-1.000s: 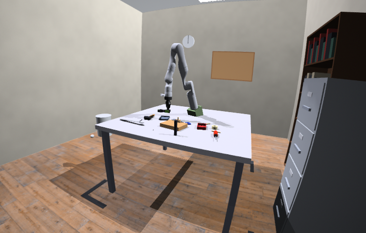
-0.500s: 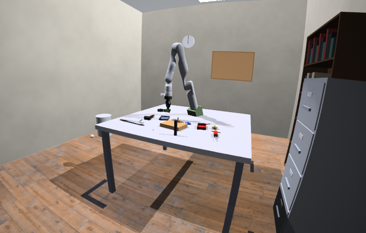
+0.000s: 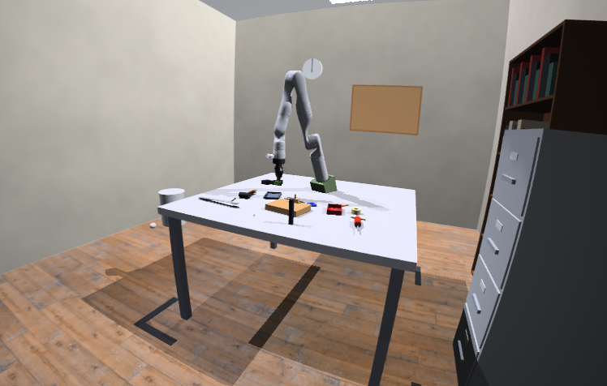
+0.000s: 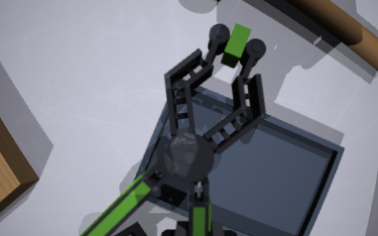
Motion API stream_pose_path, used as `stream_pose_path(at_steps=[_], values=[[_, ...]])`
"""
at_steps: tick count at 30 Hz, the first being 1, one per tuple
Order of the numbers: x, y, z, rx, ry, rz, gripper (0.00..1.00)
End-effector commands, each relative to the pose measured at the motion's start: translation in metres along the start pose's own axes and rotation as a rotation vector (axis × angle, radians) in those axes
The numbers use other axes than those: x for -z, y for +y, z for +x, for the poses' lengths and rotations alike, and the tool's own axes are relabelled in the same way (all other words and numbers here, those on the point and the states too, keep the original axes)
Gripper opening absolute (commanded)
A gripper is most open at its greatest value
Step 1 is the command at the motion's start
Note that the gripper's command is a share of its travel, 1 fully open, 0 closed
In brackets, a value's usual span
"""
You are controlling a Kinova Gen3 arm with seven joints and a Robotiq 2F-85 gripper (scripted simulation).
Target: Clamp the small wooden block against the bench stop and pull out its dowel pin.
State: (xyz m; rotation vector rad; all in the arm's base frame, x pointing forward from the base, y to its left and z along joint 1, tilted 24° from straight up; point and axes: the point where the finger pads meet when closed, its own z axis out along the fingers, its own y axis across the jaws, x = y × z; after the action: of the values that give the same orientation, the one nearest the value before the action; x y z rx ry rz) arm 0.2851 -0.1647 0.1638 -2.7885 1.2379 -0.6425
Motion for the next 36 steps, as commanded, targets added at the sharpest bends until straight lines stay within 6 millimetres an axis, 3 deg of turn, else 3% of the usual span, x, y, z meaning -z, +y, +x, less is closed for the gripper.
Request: stream_pose_path(at_steps=[1,36], values=[[0.0009,-0.0002,0.0001,0.000,0.001,-0.001,0.10],[0.0055,-0.0003,0.0002,0.000,0.001,-0.001,0.10]])
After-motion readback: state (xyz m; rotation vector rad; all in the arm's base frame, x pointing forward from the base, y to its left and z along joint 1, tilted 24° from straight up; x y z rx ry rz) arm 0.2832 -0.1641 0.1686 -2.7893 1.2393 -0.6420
